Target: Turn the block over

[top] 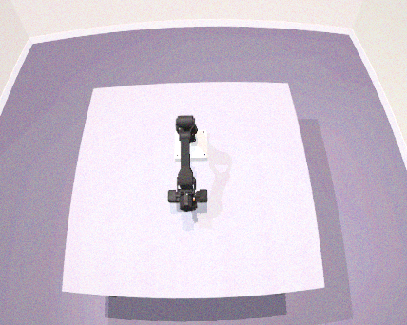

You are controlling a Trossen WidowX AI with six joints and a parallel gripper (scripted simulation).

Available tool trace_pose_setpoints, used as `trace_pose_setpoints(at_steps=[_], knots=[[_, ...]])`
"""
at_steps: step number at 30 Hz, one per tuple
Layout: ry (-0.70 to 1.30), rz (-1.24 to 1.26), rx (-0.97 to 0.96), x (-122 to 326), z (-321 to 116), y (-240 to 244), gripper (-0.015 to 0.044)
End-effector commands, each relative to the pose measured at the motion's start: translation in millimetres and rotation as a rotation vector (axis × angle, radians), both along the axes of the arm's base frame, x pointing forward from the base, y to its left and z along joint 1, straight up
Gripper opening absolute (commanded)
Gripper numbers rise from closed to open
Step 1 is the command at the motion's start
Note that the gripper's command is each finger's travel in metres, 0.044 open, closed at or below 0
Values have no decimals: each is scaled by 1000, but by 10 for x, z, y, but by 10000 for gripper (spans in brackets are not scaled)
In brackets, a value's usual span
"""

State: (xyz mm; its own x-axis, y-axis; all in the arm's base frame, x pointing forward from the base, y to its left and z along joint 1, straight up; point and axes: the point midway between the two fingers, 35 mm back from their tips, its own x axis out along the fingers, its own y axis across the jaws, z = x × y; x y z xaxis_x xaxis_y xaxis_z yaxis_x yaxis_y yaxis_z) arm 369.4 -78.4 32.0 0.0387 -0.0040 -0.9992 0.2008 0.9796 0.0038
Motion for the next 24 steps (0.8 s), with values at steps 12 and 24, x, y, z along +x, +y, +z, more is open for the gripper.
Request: trace_pose_setpoints(at_steps=[12, 24], knots=[[0, 6, -2, -8, 280, -1, 0], [-51, 6, -12, 6, 263, -4, 0]])
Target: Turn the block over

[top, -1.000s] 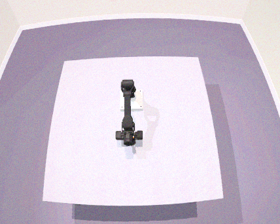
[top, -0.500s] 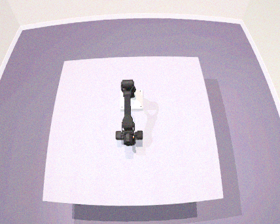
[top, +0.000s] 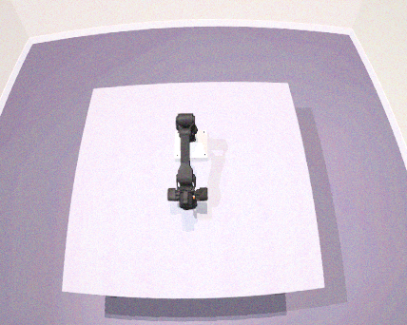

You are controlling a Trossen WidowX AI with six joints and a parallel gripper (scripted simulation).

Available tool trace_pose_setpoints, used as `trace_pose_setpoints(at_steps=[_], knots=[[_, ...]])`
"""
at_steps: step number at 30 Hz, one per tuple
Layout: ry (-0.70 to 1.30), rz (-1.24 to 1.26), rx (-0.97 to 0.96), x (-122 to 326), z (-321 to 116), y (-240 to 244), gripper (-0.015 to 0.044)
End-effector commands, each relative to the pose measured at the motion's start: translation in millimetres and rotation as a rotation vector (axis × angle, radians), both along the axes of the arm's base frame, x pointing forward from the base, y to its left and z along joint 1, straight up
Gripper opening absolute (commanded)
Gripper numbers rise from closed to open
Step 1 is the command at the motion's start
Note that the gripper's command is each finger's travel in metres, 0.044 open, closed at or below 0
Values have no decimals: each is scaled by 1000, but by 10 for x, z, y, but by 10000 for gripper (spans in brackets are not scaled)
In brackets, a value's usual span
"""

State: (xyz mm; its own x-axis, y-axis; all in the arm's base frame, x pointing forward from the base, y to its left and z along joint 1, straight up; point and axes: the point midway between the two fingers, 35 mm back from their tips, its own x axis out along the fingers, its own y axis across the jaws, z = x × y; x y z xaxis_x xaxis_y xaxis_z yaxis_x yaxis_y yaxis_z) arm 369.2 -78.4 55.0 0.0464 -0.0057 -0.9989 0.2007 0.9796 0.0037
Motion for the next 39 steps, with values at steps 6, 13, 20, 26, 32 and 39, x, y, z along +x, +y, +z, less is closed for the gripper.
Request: trace_pose_setpoints(at_steps=[6, 13, 20, 26, 32, 39], knots=[[-131, 5, -28, 25, -9, -8, 0], [-234, 5, -49, 30, -44, -9, 0], [-336, 4, -70, 19, -64, -7, 0], [-424, 4, -87, -6, -69, -2, 0], [-511, 4, -105, -45, -64, 7, 0], [-533, 4, -110, -58, -61, 9, 0]])
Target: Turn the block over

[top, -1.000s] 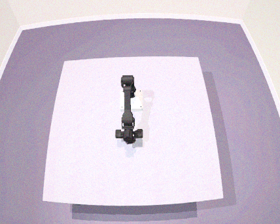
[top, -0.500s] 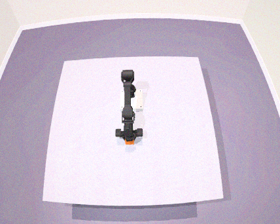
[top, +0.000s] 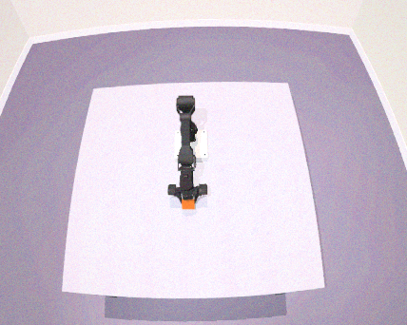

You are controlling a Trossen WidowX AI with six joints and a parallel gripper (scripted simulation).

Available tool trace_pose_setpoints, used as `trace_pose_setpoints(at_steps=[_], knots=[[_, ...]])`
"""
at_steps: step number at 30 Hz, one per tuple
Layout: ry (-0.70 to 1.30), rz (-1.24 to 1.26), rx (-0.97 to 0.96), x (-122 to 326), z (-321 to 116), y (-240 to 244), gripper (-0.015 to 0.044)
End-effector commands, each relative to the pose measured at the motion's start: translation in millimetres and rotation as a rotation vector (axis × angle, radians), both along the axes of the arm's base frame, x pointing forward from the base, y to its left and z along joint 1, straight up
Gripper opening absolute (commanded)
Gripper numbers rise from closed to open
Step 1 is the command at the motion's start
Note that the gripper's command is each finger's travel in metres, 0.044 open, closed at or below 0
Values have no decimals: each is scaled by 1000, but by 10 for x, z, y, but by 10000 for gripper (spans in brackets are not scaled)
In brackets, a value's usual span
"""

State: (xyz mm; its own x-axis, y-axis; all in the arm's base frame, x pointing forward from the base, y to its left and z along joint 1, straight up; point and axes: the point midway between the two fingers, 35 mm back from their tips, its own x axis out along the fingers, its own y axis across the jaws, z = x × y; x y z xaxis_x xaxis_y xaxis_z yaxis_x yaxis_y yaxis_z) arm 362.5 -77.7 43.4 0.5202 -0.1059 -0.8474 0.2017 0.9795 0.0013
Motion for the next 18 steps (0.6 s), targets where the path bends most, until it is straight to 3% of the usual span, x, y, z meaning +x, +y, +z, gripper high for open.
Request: trace_pose_setpoints(at_steps=[1, 18], knots=[[-30, 7, -6, 9, 55, 3, 0], [-234, 6, -47, 180, -250, -34, 0]])
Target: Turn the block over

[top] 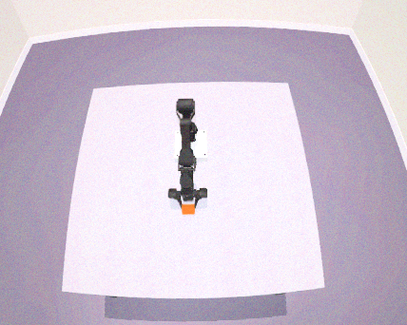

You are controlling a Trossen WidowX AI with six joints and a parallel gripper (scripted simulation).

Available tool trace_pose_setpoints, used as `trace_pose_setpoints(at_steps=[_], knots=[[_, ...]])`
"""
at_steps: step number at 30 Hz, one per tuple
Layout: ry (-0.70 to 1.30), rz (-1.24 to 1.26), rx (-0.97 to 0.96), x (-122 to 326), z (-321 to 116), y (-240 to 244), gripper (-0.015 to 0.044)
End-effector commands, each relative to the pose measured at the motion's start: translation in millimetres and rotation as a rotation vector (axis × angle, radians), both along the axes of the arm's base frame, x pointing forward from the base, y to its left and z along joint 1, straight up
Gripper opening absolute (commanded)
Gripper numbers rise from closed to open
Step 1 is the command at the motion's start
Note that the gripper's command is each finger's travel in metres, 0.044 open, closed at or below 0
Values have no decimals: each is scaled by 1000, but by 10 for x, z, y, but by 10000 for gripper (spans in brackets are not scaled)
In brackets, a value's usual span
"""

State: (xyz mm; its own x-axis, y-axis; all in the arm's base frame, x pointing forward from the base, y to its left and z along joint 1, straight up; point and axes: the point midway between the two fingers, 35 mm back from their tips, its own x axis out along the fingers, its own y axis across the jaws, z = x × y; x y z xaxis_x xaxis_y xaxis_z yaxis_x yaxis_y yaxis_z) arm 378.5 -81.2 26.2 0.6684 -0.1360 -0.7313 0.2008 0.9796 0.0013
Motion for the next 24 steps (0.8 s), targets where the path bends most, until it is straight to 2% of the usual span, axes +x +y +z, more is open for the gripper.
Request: trace_pose_setpoints(at_steps=[1, 24], knots=[[-61, 5, -12, 24, -92, -1, 0], [-380, 5, -76, -145, -162, 37, 0]])
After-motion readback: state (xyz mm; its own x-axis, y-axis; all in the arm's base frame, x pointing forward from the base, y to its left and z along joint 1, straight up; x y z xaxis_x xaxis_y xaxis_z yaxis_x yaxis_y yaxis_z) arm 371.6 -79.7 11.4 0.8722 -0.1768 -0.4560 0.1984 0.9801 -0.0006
